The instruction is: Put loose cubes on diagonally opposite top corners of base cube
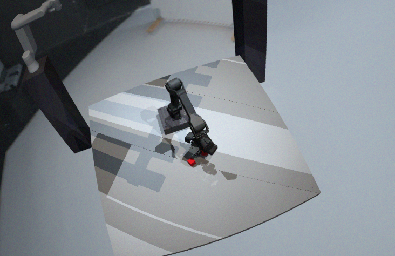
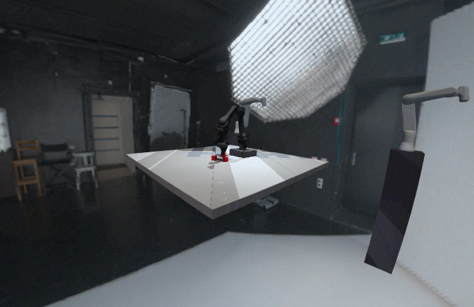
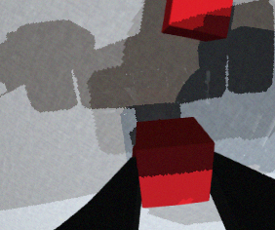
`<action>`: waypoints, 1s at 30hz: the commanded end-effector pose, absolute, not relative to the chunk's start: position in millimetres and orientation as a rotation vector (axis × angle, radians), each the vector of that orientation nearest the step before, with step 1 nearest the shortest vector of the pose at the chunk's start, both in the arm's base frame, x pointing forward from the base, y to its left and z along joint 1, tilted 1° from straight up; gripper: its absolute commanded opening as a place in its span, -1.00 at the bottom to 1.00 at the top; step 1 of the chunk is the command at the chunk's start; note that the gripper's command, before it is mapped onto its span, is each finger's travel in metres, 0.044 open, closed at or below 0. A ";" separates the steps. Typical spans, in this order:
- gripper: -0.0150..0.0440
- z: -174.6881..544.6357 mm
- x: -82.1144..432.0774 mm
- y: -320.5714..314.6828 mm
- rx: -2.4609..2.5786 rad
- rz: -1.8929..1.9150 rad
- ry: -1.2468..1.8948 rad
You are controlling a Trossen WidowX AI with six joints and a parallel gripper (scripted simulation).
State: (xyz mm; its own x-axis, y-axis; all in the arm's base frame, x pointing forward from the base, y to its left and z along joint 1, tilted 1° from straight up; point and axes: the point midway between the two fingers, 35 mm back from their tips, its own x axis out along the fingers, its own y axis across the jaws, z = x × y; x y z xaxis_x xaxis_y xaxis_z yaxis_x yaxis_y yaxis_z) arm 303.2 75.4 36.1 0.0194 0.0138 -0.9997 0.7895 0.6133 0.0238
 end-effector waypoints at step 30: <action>0.20 56.8 302.9 75.1 0.727 -0.692 1.440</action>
